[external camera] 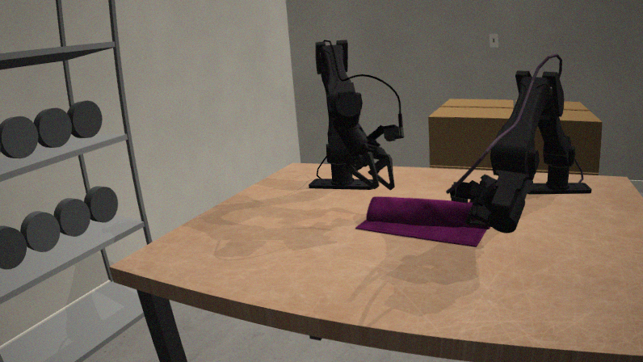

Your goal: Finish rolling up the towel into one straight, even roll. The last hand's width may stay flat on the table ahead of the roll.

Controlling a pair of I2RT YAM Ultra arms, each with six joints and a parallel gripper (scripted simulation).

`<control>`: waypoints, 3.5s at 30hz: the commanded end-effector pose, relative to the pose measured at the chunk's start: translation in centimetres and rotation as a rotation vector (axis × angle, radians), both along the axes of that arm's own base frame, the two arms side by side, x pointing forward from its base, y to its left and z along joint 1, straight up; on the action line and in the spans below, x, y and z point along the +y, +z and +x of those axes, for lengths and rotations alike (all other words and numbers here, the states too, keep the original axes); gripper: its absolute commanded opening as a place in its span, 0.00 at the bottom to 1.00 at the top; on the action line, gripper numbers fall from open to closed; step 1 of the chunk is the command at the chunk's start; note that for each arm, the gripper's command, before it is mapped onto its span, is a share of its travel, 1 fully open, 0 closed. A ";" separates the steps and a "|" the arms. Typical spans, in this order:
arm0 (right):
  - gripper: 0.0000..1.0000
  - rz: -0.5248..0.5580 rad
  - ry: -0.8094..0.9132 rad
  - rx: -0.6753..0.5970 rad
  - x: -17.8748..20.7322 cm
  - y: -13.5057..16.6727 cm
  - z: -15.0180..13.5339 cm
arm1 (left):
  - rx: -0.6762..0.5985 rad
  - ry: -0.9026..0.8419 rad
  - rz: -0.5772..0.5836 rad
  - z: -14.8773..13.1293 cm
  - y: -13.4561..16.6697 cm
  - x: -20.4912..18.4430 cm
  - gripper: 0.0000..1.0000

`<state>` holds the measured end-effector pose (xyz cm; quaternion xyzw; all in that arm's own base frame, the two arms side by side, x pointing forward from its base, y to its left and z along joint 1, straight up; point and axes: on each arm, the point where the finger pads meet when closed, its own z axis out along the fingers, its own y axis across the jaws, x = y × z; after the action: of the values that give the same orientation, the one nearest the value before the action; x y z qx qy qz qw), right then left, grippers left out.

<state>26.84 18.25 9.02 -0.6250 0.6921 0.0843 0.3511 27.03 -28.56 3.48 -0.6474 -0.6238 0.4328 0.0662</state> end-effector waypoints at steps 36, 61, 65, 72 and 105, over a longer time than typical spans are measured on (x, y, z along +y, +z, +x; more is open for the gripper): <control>0.60 0.018 0.074 -0.025 1.5 -5.2 1.6 | 0.030 -0.035 -0.011 0.3 0.1 -0.1 0.36; 0.38 0.018 0.074 -0.025 1.5 -5.2 1.6 | 0.030 -0.035 -0.011 0.3 0.1 -0.1 0.36; 0.36 0.018 0.074 -0.025 1.5 -5.2 1.6 | 0.030 -0.035 -0.011 0.3 0.1 -0.1 0.36; 0.36 0.018 0.074 -0.025 1.5 -5.2 1.6 | 0.030 -0.035 -0.011 0.3 0.4 -0.1 0.53; 0.36 0.071 0.070 0.293 1.5 -4.9 1.6 | 0.027 -0.035 -0.011 5.0 5.5 3.0 0.85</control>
<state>28.94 19.40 3.75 -0.6285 0.7002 0.1583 0.2996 31.11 -25.27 6.81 -0.6293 -0.6594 0.4112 0.0080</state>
